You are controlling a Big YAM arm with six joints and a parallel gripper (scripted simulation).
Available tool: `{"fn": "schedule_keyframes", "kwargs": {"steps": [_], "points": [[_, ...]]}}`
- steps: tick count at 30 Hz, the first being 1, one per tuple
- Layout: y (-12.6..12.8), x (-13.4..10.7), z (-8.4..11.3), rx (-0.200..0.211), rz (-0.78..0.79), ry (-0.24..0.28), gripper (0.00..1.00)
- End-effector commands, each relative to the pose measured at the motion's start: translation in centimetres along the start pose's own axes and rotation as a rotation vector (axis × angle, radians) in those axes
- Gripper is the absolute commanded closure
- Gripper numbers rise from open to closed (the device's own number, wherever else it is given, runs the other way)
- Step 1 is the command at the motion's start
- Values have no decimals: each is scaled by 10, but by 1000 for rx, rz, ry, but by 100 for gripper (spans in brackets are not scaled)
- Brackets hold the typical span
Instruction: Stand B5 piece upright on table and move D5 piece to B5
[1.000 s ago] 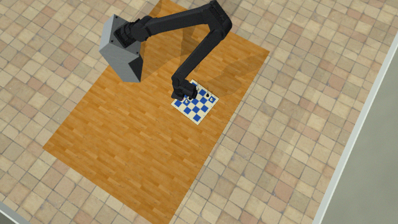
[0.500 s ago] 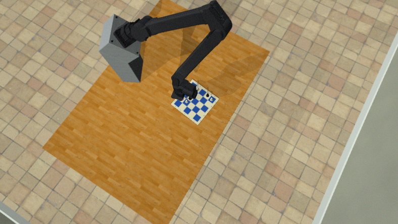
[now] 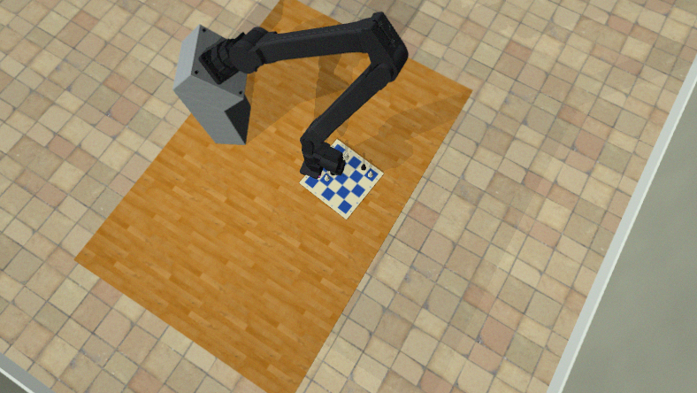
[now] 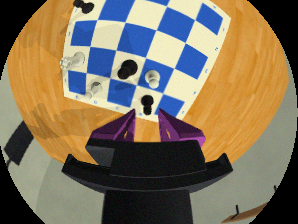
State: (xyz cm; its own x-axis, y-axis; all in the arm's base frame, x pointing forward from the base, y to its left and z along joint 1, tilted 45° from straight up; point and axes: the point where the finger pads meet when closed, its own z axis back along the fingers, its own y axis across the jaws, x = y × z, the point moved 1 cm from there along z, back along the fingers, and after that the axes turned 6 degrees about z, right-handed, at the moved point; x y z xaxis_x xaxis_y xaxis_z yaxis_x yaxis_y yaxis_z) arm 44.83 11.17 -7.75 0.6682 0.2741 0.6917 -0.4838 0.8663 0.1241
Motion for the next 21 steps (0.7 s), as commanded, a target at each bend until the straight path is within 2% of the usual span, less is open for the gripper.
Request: {"fn": "schedule_keyframes", "kwargs": {"steps": [1,21], "points": [[3,4,-8,4,-5,-11,67],[-1,8,-10,-4,-9,-22,67]]}}
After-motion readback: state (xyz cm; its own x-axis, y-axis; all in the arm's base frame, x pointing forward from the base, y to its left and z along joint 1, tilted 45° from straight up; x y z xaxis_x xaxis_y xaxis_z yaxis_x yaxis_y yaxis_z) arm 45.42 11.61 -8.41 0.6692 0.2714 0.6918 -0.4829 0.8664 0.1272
